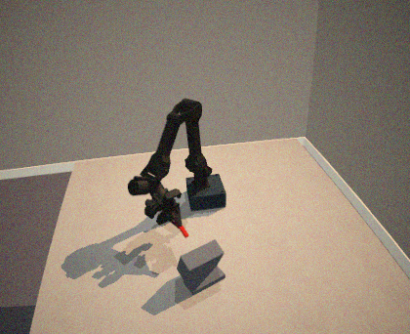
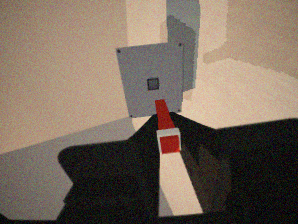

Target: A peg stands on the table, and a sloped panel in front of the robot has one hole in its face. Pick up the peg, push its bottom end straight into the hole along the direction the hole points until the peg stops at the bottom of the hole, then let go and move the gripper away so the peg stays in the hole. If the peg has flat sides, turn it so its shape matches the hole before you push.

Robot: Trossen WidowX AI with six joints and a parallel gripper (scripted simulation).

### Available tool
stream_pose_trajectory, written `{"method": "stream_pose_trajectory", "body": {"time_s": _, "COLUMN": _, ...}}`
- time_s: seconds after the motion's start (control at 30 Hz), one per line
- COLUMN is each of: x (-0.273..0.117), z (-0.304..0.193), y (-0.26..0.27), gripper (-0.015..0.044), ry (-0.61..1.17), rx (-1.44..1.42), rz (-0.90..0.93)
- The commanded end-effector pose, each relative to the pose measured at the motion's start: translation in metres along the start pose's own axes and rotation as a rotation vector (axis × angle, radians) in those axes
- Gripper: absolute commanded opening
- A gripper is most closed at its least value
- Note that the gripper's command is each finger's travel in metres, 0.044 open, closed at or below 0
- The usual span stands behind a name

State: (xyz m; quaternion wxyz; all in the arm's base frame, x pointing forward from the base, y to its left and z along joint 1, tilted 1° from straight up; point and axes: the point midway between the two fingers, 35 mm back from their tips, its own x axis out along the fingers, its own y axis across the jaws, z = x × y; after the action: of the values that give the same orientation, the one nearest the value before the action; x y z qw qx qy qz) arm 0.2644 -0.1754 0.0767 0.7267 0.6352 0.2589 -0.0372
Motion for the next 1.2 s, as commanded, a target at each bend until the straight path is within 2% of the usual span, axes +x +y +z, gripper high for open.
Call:
{"method": "stream_pose_trajectory", "body": {"time_s": 0.0, "x": -0.002, "z": 0.0, "y": -0.001, "gripper": 0.0, "ry": -0.006, "rx": 0.015, "rz": 0.012}}
{"method": "stream_pose_trajectory", "body": {"time_s": 1.17, "x": 0.026, "z": 0.008, "y": -0.002, "gripper": 0.0, "ry": -0.036, "rx": 0.039, "rz": 0.039}}
